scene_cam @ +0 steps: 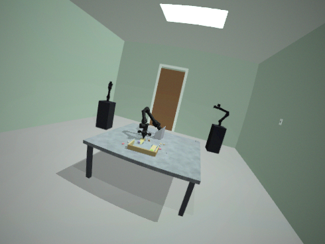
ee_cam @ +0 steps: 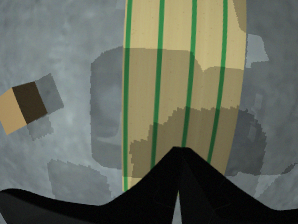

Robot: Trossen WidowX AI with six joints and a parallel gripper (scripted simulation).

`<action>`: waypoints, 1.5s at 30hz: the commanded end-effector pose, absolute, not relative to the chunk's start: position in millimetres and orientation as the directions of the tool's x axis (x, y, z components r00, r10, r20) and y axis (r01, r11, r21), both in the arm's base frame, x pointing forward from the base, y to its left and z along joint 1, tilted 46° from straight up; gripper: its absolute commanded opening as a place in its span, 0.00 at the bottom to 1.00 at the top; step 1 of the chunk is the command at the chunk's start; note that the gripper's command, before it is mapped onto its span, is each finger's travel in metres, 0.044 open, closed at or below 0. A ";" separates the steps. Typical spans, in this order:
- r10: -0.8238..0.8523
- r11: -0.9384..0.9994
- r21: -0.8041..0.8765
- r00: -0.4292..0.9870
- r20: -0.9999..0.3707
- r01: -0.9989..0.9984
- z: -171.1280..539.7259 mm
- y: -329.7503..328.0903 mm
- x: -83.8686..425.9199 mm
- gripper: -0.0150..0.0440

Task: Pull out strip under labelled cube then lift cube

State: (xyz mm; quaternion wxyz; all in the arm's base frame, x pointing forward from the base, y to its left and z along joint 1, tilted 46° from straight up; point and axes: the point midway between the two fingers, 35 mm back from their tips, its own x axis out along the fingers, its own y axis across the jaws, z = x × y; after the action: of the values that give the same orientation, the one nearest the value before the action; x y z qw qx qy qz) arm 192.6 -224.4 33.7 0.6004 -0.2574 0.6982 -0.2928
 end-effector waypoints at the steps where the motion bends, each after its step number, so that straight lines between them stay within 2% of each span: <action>1: -0.701 0.704 -0.710 -0.176 -0.691 -0.015 29.1 -225.1 181.7 0.25; 11: -0.701 0.704 -0.710 -0.176 -0.691 -0.015 29.1 -225.1 181.7 0.25; 17: -0.700 0.705 -0.709 -0.174 -0.693 -0.014 61.2 -196.7 201.0 0.25; 23: -0.700 0.705 -0.709 -0.175 -0.692 -0.014 60.1 -192.8 199.4 0.25; 28: -0.700 0.713 -0.689 -0.174 -0.693 -0.127 56.5 -196.4 222.4 0.48; 39: -0.700 0.714 -0.689 -0.173 -0.693 -0.129 57.4 -198.0 257.9 0.97; 40: -0.700 0.714 -0.689 -0.173 -0.693 -0.129 57.5 -198.2 261.4 1.00; 45: -0.700 0.714 -0.689 -0.172 -0.693 -0.128 58.0 -199.1 277.9 1.00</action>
State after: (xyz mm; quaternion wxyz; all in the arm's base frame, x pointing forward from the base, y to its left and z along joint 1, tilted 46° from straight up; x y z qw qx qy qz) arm 265.6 -198.0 58.6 0.5786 -0.2849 0.7235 -0.2461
